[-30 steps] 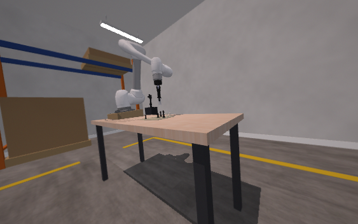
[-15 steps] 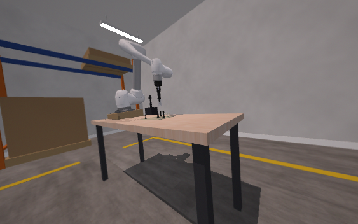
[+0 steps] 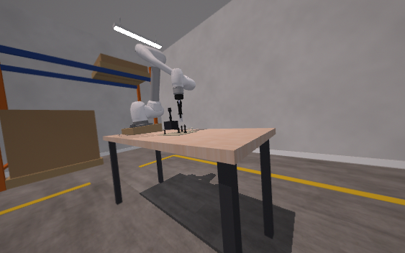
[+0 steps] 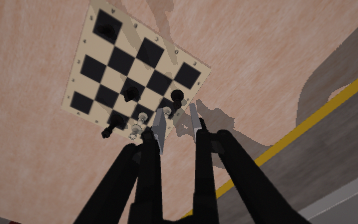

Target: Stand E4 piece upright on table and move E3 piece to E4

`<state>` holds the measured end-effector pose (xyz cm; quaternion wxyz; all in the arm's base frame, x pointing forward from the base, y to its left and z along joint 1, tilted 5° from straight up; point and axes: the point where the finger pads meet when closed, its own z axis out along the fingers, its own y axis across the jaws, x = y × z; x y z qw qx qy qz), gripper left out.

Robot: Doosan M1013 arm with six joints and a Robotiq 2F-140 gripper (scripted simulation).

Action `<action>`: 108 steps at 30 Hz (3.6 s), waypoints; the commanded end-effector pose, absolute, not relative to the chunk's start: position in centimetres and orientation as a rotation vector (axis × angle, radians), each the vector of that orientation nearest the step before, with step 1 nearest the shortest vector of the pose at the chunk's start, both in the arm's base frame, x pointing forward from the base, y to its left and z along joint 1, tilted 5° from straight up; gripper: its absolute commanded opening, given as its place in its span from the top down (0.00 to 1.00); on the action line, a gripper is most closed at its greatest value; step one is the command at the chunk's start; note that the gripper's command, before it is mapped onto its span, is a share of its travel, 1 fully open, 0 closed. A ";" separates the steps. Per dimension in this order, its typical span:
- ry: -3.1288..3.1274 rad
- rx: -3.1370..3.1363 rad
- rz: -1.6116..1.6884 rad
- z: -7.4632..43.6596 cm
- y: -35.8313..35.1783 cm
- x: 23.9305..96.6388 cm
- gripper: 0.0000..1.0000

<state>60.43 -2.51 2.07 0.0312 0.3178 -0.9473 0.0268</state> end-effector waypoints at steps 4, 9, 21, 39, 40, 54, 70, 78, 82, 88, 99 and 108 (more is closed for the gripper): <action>-2.918 0.979 0.083 1.3 -2.6 60.4 0.75; -2.918 0.979 0.083 0.7 -2.6 60.4 0.75; -2.918 0.979 0.083 0.1 -2.7 60.3 0.75; -2.918 0.979 0.083 0.0 -2.7 60.3 0.75; -2.918 0.979 0.083 0.0 -2.7 60.3 0.75; -2.918 0.979 0.083 0.0 -2.7 60.3 0.75; -2.918 0.979 0.083 -0.2 -2.7 60.3 0.75; -2.918 0.979 0.083 -1.8 -2.8 60.3 0.75; -2.918 0.979 0.083 -2.5 -2.8 60.2 0.75; -2.918 0.979 0.083 -3.5 -2.9 60.2 0.75; -2.918 0.979 0.083 -3.9 -2.9 60.2 0.75; -2.918 0.979 0.083 -3.9 -2.9 60.2 0.75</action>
